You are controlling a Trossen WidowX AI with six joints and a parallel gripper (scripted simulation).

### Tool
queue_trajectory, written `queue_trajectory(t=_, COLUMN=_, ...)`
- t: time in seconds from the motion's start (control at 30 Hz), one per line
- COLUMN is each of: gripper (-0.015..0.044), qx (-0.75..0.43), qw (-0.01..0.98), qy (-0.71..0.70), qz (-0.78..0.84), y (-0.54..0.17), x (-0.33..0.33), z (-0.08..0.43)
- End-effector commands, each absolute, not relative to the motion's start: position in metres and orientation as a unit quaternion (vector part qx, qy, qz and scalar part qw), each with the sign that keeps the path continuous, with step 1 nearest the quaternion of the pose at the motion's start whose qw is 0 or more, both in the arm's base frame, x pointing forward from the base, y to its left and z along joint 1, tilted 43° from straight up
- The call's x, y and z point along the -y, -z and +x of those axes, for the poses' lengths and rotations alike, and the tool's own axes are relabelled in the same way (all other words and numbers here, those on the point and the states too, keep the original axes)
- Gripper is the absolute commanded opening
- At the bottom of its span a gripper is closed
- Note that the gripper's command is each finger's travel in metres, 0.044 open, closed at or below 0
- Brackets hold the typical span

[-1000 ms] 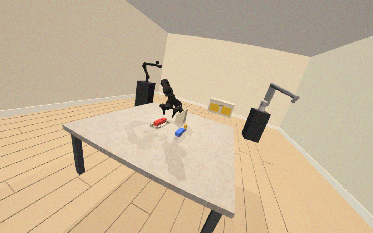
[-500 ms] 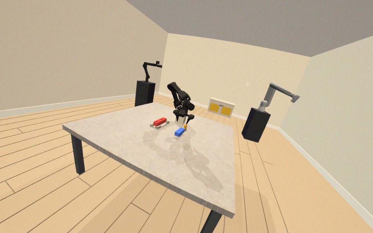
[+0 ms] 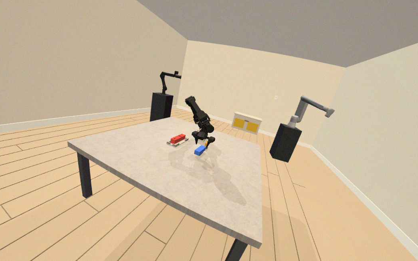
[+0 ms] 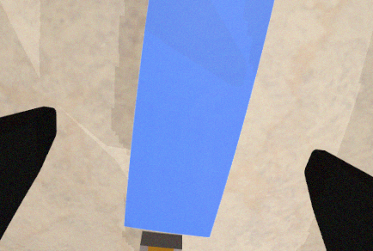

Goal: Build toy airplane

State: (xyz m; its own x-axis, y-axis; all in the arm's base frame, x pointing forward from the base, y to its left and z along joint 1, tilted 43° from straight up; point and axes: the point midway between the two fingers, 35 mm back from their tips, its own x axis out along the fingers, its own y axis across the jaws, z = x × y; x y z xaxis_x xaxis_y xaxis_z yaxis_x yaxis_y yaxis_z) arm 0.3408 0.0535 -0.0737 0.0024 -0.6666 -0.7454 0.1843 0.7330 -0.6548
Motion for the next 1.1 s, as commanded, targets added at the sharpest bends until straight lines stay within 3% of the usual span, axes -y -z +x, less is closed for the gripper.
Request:
queue_trajectory(t=0.0, gripper=0.0440, qx=-0.635, qw=0.679, qy=0.312, qz=-0.194, y=0.078, x=-0.048, z=0.340)
queue_trajectory(t=0.97, gripper=0.0440, qx=-0.635, qw=0.679, qy=0.313, qz=-0.195, y=0.110, x=-0.019, z=0.339)
queue_trajectory(t=1.07, gripper=0.0361, qx=-0.635, qw=0.679, qy=0.313, qz=-0.195, y=0.110, x=-0.019, z=0.339)
